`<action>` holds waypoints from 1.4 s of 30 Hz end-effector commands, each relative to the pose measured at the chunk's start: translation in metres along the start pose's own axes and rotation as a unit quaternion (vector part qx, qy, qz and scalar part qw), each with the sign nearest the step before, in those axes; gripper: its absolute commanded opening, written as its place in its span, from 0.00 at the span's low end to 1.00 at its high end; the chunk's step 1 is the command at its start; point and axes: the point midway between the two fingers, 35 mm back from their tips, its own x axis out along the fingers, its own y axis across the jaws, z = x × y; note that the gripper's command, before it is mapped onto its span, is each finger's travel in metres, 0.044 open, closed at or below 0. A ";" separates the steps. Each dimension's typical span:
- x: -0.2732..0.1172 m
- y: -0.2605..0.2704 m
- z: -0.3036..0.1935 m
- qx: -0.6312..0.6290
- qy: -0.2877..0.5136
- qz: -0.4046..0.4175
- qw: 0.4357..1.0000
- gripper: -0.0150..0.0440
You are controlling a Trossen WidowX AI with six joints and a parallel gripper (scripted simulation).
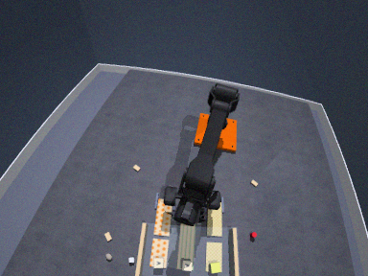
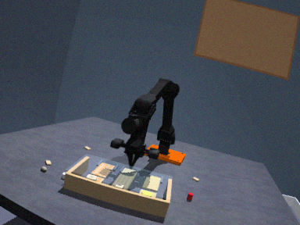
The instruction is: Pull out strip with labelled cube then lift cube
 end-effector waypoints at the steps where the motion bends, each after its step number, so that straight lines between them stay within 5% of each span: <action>1: 0.010 -0.001 -0.001 -0.002 0.004 -0.001 1.000 0.25; 42: 0.017 -0.001 -0.001 -0.002 0.004 -0.001 1.000 0.25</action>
